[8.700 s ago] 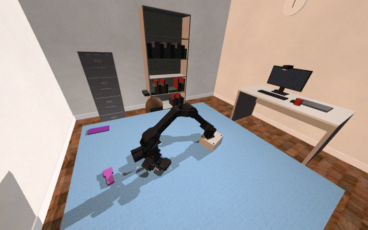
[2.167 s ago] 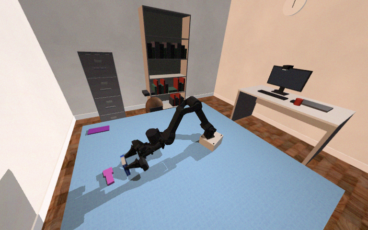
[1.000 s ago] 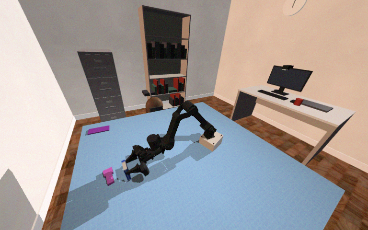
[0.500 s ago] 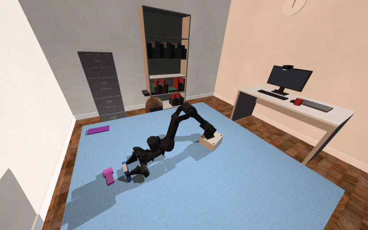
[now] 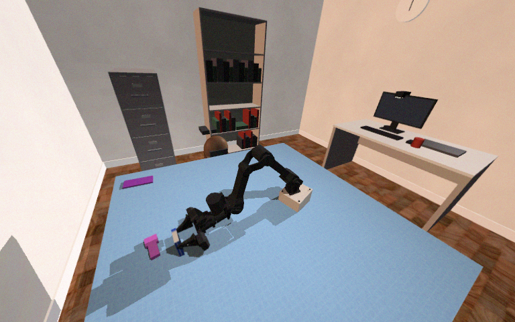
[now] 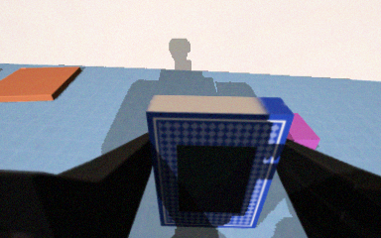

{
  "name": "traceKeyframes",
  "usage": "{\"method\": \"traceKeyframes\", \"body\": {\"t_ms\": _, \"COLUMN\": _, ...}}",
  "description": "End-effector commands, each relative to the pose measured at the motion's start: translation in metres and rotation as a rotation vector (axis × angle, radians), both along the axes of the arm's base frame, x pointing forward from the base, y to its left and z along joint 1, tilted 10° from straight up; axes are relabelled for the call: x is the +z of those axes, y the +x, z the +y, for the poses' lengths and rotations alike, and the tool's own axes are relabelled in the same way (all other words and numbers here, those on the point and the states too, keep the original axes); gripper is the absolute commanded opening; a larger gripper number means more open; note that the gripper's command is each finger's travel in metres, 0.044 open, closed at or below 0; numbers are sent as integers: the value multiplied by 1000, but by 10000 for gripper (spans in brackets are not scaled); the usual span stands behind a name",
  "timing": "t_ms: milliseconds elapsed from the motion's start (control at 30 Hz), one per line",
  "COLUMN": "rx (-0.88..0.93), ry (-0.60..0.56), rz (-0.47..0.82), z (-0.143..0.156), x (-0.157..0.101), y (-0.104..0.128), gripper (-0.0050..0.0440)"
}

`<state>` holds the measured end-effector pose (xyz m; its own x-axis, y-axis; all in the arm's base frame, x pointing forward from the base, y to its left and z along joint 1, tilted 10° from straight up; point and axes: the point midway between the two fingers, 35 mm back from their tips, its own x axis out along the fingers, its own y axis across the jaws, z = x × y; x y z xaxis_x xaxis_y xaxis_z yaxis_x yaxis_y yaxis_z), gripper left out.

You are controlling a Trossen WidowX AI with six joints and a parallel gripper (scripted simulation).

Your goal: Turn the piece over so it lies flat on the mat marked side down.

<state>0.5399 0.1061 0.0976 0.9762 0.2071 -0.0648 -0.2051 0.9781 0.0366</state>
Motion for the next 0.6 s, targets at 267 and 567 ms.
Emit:
{"method": "traceKeyframes", "body": {"t_ms": 267, "rx": 2, "ry": 3, "rz": 7, "z": -2, "x": -4, "y": -10, "gripper": 0}}
{"method": "traceKeyframes", "body": {"t_ms": 567, "rx": -1, "ry": 2, "rz": 0, "z": -2, "x": -5, "y": -8, "gripper": 0}}
